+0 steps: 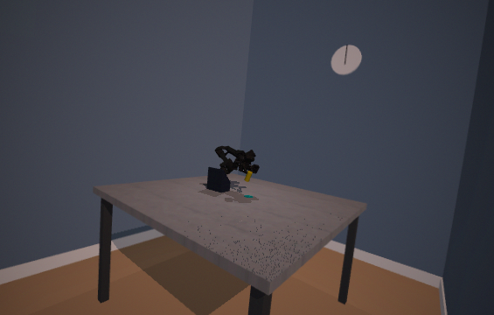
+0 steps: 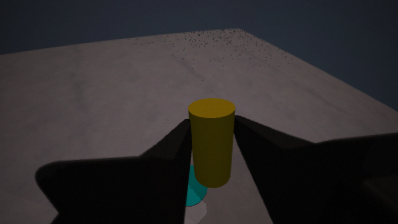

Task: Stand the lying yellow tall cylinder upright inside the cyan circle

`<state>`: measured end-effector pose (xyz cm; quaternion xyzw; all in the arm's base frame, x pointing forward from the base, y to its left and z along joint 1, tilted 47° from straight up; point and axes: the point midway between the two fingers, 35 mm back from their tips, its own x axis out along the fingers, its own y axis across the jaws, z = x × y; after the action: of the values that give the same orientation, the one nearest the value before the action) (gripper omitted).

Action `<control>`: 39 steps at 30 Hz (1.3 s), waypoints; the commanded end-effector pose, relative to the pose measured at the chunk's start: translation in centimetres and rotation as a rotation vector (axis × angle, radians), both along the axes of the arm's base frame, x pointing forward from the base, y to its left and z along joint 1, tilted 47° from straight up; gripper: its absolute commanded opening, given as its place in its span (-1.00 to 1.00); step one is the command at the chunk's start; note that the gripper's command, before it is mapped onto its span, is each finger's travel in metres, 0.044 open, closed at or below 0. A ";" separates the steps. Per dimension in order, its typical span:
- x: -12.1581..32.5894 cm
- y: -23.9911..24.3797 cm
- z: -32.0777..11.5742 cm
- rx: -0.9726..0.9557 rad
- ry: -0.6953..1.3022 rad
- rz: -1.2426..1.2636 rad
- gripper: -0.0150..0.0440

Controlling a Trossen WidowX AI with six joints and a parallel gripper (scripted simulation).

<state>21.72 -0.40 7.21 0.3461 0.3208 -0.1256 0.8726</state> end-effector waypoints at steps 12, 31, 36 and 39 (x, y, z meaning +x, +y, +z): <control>0.2 -0.2 0.3 0.030 -0.108 -0.062 -0.14; 0.3 -0.2 0.6 0.075 -0.223 -0.116 -0.14; 0.3 -0.2 0.6 0.075 -0.223 -0.116 -0.14; 0.3 -0.2 0.6 0.075 -0.223 -0.116 -0.14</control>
<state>21.97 -0.51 7.74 0.4059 0.2101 -0.1224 0.8810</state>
